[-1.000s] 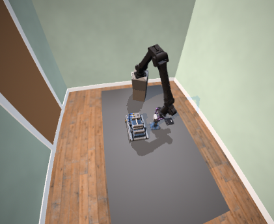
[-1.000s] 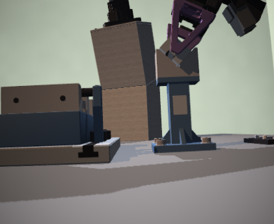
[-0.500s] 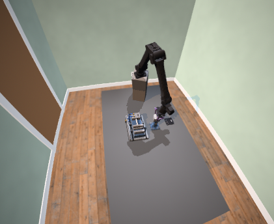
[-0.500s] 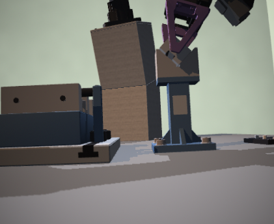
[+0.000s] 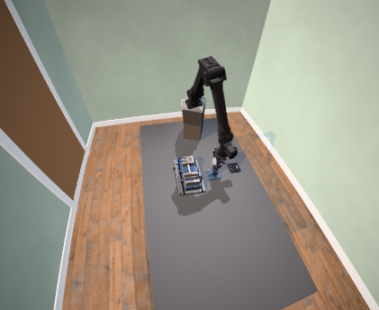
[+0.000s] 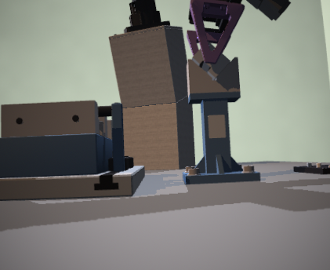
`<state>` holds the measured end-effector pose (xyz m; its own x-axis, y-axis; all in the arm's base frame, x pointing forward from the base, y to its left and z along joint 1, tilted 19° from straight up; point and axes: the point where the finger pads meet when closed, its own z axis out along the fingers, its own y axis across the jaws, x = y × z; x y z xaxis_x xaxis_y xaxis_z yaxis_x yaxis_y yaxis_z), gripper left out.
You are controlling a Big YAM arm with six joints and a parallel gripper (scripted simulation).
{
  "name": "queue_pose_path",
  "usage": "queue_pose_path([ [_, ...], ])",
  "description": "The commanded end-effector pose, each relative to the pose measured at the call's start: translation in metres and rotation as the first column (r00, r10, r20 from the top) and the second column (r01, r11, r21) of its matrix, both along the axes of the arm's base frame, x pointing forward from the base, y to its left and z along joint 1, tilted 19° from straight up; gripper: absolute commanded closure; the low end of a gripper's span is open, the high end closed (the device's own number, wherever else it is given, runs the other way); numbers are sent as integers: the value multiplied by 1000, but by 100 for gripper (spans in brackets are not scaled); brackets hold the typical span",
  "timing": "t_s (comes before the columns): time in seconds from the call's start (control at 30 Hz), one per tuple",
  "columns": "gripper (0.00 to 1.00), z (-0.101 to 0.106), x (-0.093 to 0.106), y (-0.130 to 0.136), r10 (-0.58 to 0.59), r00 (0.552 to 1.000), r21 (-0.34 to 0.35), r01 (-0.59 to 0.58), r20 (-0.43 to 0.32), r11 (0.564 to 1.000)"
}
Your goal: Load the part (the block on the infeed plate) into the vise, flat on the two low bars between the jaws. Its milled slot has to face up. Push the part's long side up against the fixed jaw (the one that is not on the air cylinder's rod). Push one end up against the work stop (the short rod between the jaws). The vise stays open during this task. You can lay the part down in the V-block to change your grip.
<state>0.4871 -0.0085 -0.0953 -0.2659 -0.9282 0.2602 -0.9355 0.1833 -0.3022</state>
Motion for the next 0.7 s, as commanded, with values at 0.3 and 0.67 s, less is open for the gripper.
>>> queue_pose_path([
  [0.3,19,14,10,-4,54,996,122,-62,65,991],
  [0.67,19,13,8,-5,83,993,218,-101,87,971],
])
